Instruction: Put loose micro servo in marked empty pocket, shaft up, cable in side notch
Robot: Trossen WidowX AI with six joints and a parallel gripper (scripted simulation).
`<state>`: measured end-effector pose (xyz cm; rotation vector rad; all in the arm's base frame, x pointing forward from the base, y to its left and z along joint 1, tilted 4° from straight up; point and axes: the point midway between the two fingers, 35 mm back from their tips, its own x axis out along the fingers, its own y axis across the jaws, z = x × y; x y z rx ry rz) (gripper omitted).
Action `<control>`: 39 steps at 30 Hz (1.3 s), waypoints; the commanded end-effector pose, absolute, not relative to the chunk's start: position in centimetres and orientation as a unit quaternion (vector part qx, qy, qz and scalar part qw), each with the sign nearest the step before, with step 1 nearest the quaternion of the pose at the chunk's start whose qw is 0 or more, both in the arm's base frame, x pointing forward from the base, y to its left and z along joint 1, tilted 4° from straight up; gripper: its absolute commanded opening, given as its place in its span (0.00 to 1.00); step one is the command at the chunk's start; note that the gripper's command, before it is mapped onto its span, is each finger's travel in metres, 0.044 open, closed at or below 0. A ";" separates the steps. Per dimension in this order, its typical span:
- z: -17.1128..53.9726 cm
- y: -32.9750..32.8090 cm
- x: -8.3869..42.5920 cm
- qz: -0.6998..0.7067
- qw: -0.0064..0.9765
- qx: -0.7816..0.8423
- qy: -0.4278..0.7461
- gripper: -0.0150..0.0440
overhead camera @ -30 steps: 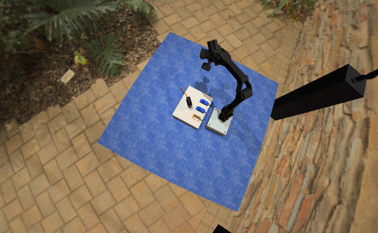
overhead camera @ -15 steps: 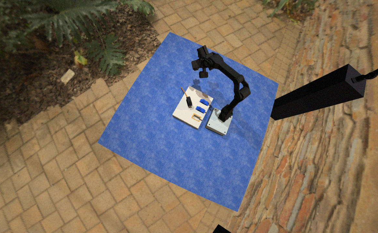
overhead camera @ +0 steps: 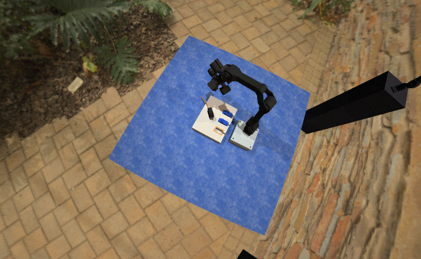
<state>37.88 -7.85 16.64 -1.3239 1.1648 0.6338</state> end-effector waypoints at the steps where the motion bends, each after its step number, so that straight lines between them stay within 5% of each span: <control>1: 15.3 -5.9 37.4 0.332 0.551 -0.592 0.485 1.00; 32: 10.3 6.7 31.8 0.651 0.219 -0.683 0.251 1.00; 39: 10.2 6.8 31.6 0.656 0.211 -0.683 0.244 1.00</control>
